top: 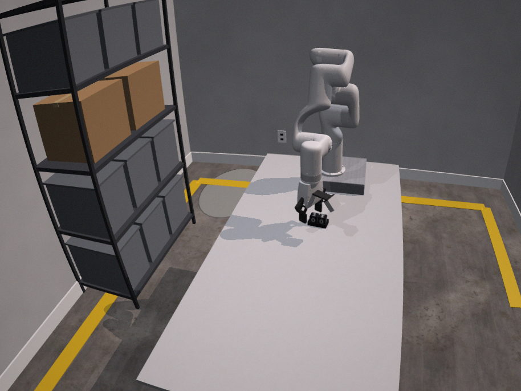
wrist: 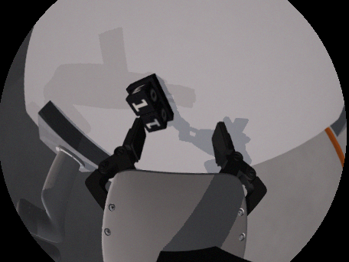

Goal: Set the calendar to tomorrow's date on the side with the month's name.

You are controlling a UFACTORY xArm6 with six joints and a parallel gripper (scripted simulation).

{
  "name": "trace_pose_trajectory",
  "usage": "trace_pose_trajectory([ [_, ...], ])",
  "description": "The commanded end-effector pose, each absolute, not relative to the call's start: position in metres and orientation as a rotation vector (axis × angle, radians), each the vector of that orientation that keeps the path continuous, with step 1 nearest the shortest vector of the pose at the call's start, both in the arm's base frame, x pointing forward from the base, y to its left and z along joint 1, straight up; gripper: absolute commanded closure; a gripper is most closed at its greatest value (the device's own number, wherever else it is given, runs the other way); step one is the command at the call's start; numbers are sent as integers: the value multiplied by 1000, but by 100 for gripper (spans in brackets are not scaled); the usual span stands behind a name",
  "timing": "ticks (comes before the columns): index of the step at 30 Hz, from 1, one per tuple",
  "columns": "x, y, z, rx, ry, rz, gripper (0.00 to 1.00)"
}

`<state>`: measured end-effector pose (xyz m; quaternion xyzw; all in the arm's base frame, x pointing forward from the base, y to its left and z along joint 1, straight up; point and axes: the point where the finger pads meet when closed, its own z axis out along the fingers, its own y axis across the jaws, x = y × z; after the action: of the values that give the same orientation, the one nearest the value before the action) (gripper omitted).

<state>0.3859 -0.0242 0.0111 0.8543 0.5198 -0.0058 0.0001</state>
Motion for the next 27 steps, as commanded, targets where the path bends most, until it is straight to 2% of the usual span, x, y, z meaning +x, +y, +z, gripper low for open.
trace_pose_trajectory([
  [1, 390, -27, 12, 2585, 1787, -12, 0],
  [27, 429, -68, 12, 2213, 2234, -11, 0],
])
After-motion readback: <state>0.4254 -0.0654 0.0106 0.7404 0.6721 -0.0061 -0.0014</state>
